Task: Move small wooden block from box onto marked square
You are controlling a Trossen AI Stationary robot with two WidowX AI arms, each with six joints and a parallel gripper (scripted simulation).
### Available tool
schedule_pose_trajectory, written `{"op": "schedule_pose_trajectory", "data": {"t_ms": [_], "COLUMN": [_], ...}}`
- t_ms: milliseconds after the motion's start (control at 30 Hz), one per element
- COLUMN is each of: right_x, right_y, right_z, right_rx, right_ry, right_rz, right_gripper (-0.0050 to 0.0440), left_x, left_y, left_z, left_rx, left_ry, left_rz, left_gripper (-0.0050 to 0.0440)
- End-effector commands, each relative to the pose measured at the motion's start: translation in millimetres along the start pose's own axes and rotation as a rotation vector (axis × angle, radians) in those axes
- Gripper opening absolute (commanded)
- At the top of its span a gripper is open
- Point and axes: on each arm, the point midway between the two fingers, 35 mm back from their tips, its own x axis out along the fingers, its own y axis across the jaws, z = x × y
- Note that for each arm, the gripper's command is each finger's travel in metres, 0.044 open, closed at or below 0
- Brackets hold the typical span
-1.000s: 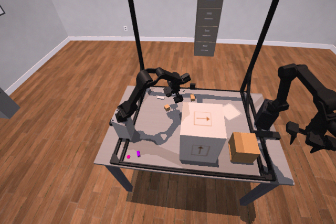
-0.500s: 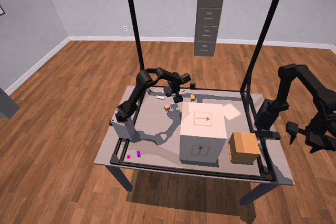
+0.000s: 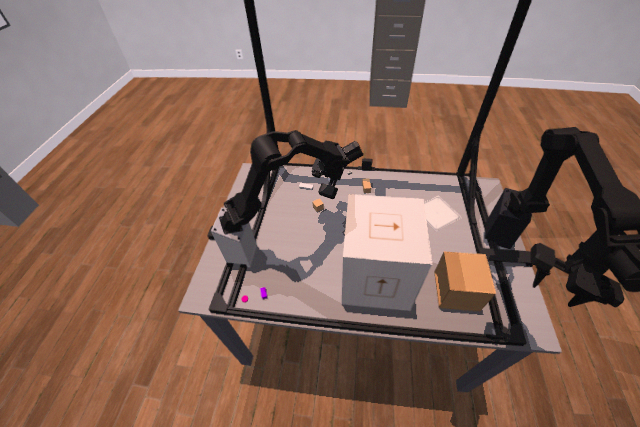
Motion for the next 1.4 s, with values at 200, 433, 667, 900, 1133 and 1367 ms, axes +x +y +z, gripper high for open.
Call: {"op": "schedule_pose_trajectory", "data": {"t_ms": [200, 433, 667, 900, 1133, 1367], "right_x": [-17.9, -27.1, -38.2, -49.3, -59.5, -71.9], "right_y": [6.4, 9.6, 13.7, 18.0, 22.8, 29.2], "right_z": [-8.1, -12.3, -16.6, -20.0, -23.0, -26.0], "right_rx": [0.524, 0.819, 1.164, 1.497, 1.785, 2.106], "right_ry": [0.062, 0.068, 0.054, 0.014, -0.044, -0.140], "right_rz": [-0.104, -0.172, -0.262, -0.356, -0.439, -0.539], "right_gripper": [0.0400, 0.0400, 0.0400, 0.0400, 0.0400, 0.0400], "left_x": [25.6, 39.9, 56.0, 70.5, 81.0, 91.1], "left_y": [-27.7, -47.8, -75.3, -106.1, -135.2, -172.5], "left_z": [30.9, 44.6, 58.9, 70.5, 78.5, 85.3], "left_rx": [-0.022, -0.035, -0.052, -0.069, -0.080, -0.090], "left_ry": [-0.027, -0.031, -0.029, -0.021, -0.010, 0.009], "left_rz": [-0.107, -0.171, -0.247, -0.324, -0.391, -0.472], "left_gripper": [0.0400, 0.0400, 0.0400, 0.0400, 0.0400, 0.0400]}}
